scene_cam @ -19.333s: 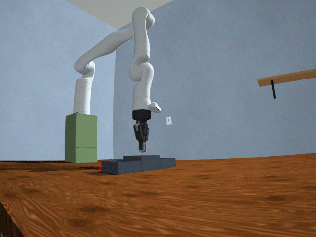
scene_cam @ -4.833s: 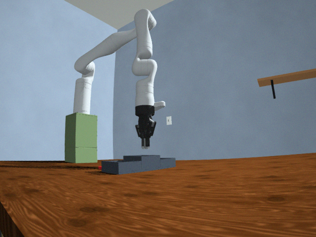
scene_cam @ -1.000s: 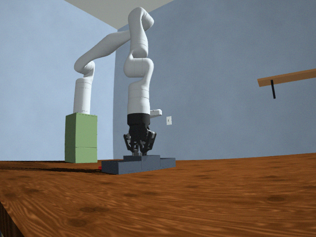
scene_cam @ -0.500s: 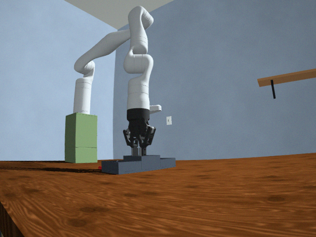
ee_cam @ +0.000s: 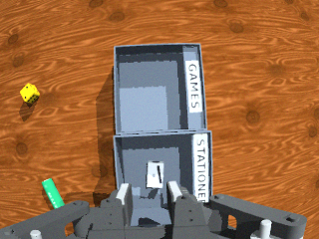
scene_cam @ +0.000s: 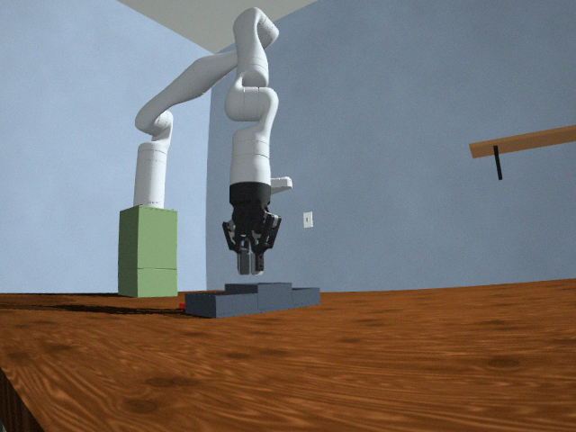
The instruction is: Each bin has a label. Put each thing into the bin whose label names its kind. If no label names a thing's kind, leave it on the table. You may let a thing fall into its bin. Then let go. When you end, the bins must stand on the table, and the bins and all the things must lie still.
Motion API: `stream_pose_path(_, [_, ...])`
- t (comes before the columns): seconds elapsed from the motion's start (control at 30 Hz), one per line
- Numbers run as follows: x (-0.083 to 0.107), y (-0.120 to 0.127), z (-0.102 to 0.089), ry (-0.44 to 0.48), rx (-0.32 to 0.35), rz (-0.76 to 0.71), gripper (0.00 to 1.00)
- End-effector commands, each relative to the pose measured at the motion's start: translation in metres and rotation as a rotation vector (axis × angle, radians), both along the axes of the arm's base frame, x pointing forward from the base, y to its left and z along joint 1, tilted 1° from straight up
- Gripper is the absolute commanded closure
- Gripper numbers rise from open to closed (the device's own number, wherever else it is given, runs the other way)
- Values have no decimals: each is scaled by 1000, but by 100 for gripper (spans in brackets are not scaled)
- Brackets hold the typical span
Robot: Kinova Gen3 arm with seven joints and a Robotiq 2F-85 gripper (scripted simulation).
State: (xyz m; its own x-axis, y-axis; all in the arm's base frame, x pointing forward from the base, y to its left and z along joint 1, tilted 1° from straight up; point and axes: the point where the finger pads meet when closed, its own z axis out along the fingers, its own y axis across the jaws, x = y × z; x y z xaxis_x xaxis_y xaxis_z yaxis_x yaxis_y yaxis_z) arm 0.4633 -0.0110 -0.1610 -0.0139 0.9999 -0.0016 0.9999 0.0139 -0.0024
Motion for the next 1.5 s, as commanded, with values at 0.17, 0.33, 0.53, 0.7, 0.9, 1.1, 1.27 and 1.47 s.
stream_pose_path(0.17, [6, 4, 9, -14, 3, 5, 70])
stream_pose_path(0.33, [6, 4, 9, -14, 3, 5, 70])
stream_pose_path(0.53, [-29, 26, 11, -13, 4, -245, 69])
stream_pose_path(0.7, [-57, 44, 12, -13, 4, -445, 69])
stream_pose_path(0.9, [-100, 70, 15, -13, 6, -745, 69])
stream_pose_path(1.1, [-135, 92, 17, -13, 6, -932, 69])
stream_pose_path(1.27, [-139, 94, 17, -13, 6, -932, 69])
stream_pose_path(1.47, [-140, 89, 17, -13, 6, -932, 69])
